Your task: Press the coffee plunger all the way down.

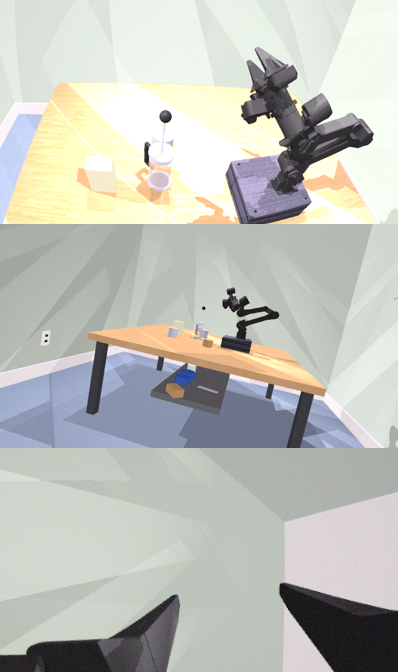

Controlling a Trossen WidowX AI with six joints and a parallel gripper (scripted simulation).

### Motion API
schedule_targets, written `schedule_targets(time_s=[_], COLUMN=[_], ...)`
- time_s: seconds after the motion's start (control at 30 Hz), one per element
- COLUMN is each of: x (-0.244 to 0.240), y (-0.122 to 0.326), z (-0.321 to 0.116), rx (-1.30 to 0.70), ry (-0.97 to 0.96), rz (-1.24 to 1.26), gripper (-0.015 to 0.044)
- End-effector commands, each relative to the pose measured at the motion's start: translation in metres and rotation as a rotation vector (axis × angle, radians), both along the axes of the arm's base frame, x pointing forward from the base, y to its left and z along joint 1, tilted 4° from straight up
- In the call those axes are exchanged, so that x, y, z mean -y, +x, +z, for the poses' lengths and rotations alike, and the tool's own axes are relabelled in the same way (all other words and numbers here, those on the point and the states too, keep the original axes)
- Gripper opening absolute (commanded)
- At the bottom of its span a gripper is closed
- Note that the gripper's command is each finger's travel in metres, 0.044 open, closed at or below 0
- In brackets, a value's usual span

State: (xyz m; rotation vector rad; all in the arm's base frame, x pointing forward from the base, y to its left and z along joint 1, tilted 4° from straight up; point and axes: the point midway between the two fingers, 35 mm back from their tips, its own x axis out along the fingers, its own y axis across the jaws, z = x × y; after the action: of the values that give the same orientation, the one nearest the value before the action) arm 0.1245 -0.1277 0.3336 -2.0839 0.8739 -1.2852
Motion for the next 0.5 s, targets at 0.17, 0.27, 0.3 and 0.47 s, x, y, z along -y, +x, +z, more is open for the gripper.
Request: schedule_targets(time_s=[0.17,0.27,0.3,0.47], x=[0.001,0.002,0.002,0.005], y=[0.031,0.057,0.065,0.101], z=[0.012,0.017,0.017,0.014], rx=[0.079,0.147,0.171,0.303], ry=[0.098,0.232,0.287,0.623], rz=[0.214,0.396,0.452,0.690], gripper=[0.0440,0.0440,0.0440,0.0440])
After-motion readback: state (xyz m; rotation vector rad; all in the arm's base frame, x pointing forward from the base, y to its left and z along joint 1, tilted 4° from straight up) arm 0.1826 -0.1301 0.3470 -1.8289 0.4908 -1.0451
